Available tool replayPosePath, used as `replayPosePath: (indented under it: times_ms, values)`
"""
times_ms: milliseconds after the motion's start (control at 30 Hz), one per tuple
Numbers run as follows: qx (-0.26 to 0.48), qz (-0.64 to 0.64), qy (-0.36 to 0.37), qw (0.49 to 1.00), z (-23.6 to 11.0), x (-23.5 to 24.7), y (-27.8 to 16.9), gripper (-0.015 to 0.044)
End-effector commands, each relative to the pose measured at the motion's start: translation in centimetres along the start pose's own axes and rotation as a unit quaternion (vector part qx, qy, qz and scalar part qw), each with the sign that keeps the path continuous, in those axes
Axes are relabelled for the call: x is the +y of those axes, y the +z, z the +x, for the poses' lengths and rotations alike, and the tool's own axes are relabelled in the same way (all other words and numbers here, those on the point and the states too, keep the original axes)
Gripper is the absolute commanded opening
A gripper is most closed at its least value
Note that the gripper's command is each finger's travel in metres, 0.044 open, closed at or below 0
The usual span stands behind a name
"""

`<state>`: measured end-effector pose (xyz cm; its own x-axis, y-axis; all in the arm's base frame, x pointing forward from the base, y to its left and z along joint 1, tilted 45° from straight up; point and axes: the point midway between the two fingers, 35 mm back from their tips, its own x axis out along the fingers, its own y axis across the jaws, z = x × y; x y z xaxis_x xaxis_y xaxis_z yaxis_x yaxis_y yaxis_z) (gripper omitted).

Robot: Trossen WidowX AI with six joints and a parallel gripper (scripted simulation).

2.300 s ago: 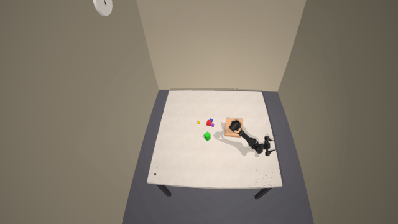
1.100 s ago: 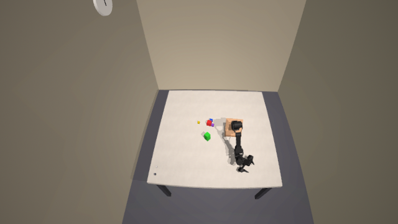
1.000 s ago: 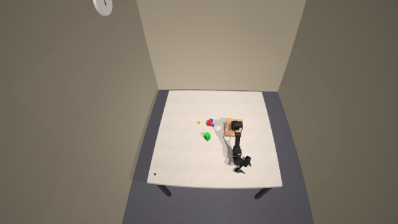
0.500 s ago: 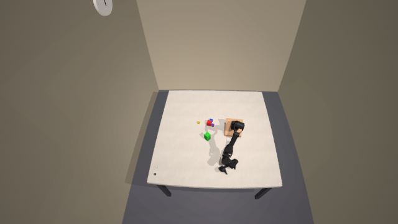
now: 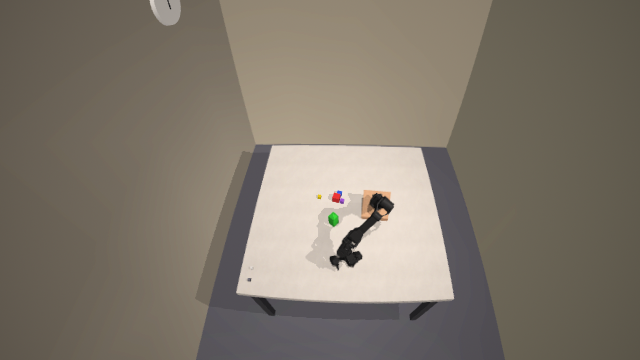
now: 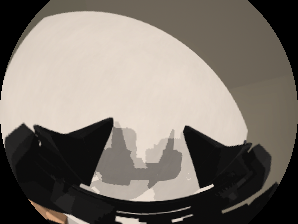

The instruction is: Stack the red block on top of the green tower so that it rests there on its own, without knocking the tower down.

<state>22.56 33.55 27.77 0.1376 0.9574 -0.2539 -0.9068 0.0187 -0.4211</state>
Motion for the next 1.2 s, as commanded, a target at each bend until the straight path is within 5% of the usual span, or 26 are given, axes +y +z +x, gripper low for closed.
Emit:
replayPosePath:
  times_ms: [0,667,1167]
  values:
    - [0.050,0.048,-0.030,0.997,-1.1,-2.6,-3.9,0.0440]
    - [0.245,0.327,-0.154,0.900,-12.7,-9.2,-22.4,0.0440]
    - [0.263,0.479,-0.241,0.802,-23.9,-8.6,-31.0,0.0440]
